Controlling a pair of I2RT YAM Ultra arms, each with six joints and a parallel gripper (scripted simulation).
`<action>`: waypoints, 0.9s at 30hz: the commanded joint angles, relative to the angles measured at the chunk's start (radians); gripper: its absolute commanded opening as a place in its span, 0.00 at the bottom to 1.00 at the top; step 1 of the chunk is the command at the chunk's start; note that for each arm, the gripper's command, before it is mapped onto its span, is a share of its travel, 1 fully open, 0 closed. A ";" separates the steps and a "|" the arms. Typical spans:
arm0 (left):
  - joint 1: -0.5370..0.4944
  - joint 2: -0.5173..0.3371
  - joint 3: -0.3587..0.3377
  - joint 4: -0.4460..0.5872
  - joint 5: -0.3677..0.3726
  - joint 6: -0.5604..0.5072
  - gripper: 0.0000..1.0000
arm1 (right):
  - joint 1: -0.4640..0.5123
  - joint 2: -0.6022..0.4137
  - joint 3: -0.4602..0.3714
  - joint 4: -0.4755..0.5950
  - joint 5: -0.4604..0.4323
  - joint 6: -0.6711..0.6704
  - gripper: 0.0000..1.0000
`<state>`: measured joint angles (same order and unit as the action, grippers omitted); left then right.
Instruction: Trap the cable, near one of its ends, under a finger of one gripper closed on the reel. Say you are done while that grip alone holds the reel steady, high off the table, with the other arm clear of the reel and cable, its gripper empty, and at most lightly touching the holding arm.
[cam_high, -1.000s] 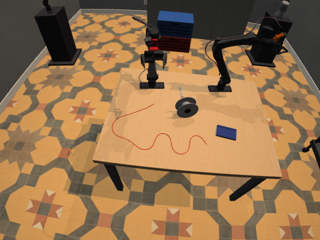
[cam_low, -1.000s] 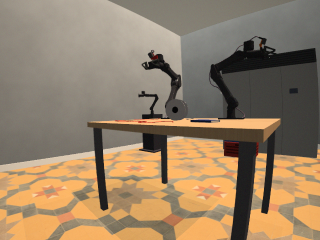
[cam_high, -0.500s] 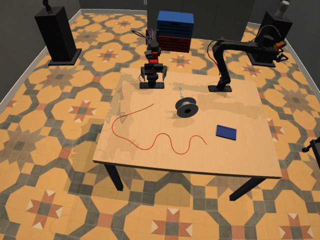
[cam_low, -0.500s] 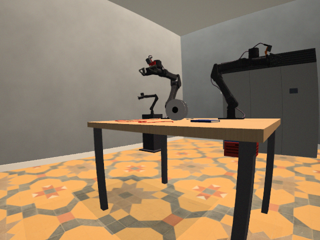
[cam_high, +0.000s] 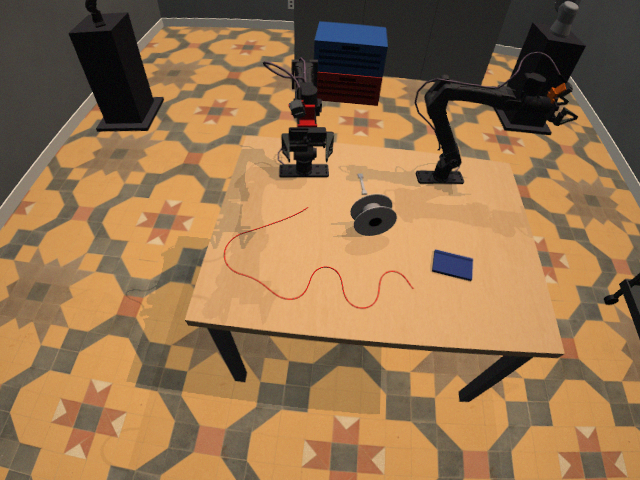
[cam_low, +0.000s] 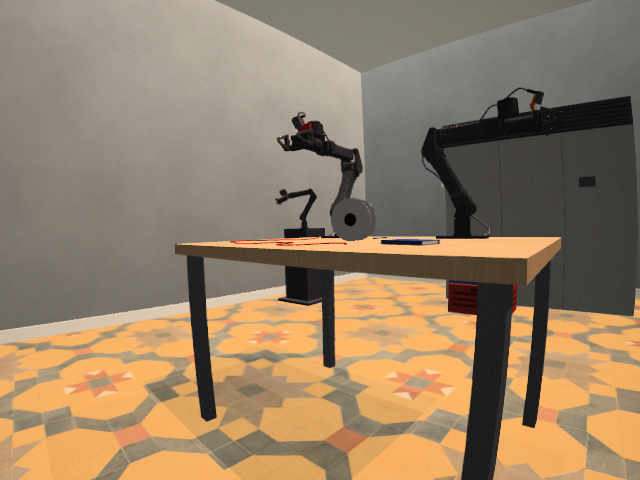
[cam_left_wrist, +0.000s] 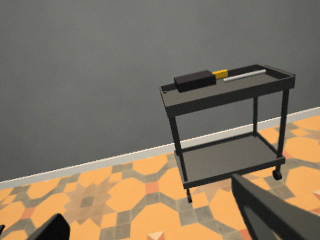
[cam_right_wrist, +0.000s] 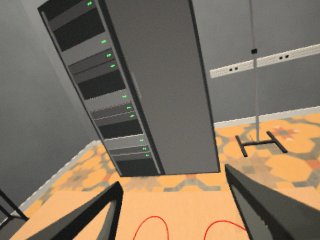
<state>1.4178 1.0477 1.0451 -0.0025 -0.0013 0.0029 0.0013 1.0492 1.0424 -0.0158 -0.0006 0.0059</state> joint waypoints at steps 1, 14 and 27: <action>0.011 0.004 -0.016 -0.004 0.006 -0.010 1.00 | -0.009 -0.003 0.000 0.028 0.003 -0.013 1.00; 0.011 0.004 -0.016 -0.011 0.006 -0.010 1.00 | -0.009 -0.003 0.000 0.025 0.003 -0.013 1.00; 0.011 0.004 -0.016 -0.011 0.006 -0.010 1.00 | -0.009 -0.003 0.000 0.025 0.003 -0.013 0.42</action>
<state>1.4178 1.0481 1.0447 -0.0013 -0.0013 0.0029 0.0013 1.0492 1.0424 -0.0071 -0.0006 0.0055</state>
